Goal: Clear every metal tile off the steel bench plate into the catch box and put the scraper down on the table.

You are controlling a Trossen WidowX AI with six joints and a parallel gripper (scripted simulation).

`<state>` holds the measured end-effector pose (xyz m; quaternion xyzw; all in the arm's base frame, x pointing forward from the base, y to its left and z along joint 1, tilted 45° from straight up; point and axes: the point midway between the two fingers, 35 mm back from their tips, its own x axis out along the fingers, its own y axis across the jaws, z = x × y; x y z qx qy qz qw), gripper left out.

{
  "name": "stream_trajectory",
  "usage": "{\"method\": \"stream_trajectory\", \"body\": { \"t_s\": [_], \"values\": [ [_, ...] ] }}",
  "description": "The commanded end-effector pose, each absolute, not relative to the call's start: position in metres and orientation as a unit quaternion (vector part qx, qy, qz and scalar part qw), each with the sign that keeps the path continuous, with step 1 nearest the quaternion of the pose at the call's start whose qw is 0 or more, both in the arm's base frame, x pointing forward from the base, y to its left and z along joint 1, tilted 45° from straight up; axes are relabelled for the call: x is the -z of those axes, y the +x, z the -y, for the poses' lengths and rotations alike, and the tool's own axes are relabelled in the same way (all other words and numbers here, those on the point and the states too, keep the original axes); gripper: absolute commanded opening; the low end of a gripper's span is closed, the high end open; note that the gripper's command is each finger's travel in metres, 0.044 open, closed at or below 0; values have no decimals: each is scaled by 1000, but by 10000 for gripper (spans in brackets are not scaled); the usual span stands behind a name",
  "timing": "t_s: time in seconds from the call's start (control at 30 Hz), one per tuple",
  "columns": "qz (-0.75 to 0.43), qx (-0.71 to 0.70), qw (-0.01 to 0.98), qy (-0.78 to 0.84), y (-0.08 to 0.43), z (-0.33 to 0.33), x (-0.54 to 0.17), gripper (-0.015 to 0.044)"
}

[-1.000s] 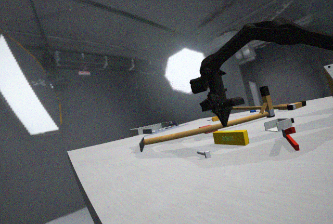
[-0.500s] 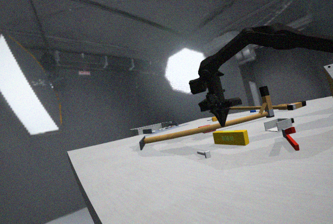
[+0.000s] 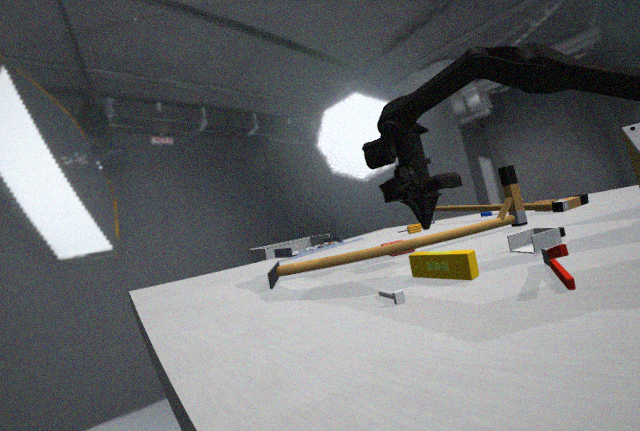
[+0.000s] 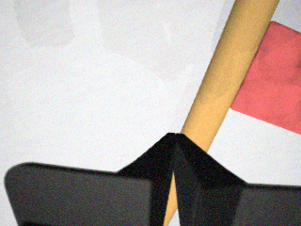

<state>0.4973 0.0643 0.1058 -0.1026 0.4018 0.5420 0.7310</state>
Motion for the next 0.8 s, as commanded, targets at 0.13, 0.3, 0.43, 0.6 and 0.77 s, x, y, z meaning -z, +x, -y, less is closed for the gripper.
{"method": "stream_trajectory", "body": {
  "t_s": [0.13,0.3,0.43,0.6,0.77],
  "values": [
    [-430,-502,749,-39,490,-50,-131,0],
    [-451,-466,761,15,484,-38,-149,0],
    [-466,-437,767,59,479,-29,-163,0],
    [-481,-401,771,114,471,-18,-180,0],
    [-494,-363,771,170,462,-7,-196,0]
  ]
}}
